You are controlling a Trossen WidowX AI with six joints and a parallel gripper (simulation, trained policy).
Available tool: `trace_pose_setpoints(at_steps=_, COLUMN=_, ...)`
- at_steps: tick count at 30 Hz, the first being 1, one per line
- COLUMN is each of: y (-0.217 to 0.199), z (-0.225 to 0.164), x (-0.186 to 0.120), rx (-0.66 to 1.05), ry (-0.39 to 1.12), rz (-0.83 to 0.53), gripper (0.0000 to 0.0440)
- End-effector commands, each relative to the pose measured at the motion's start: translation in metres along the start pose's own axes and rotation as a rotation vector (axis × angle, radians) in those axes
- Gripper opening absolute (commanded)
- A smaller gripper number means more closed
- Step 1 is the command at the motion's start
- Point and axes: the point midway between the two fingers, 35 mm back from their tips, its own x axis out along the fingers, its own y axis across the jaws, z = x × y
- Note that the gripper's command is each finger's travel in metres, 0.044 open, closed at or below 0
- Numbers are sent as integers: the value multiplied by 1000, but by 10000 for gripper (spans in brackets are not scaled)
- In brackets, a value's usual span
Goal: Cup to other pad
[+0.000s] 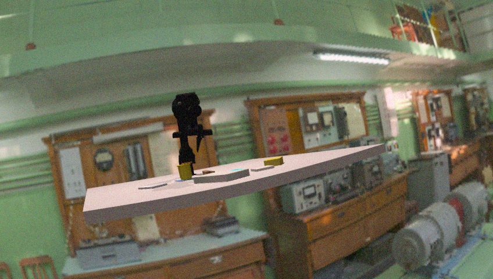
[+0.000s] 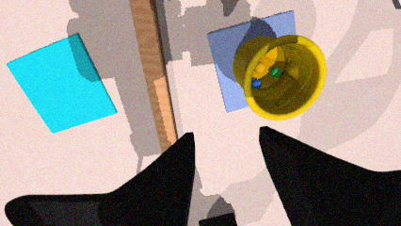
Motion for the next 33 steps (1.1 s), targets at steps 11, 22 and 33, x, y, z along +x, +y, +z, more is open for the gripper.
trace_pose_setpoints(at_steps=11, y=-16, z=0, x=37, rx=-24, ry=68, rz=-12, gripper=199)
trace_pose_setpoints(at_steps=22, y=-25, z=0, x=67, rx=-77, ry=96, rz=-9, gripper=205)
trace_pose_setpoints(at_steps=33, y=-26, z=-2, x=98, rx=-190, ry=118, rz=12, gripper=202)
